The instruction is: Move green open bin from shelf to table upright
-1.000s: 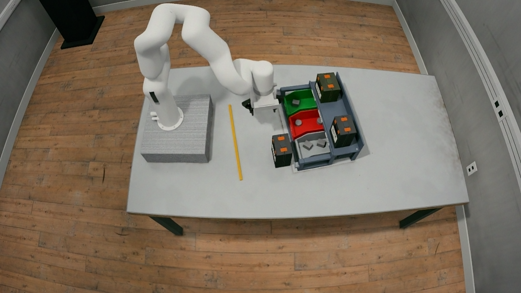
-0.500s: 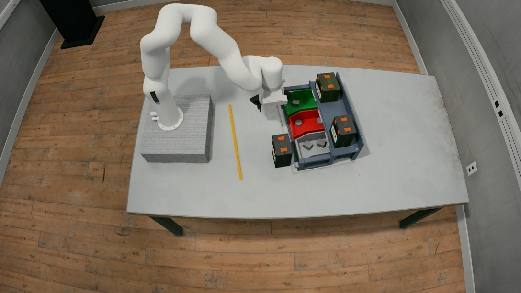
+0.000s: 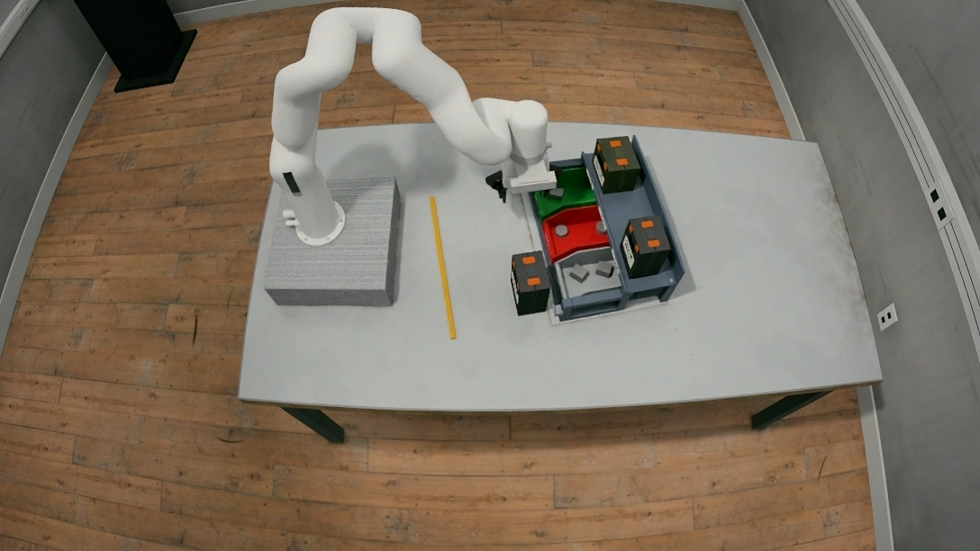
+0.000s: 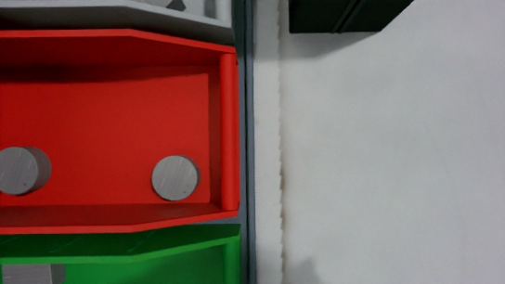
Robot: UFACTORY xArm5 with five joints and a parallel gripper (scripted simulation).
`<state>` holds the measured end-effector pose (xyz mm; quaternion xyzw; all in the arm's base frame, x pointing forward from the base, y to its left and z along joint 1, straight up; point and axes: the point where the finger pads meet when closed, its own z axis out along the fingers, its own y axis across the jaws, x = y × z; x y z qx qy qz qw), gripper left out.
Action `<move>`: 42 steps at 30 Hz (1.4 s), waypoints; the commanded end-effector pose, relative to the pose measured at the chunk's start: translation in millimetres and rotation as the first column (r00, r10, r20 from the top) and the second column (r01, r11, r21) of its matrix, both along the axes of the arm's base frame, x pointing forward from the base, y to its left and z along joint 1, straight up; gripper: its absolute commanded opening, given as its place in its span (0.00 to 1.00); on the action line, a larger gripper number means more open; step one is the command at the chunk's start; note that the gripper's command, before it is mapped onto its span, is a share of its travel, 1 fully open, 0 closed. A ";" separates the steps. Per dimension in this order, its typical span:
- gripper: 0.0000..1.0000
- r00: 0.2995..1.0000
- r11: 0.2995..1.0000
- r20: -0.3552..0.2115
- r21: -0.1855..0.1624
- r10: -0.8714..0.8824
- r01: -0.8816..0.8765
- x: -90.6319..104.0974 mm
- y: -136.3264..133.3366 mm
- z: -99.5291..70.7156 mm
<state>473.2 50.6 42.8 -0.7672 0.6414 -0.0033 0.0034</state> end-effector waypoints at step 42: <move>1.00 1.000 1.000 0.004 0.001 0.000 0.000 47.4 27.1 2.5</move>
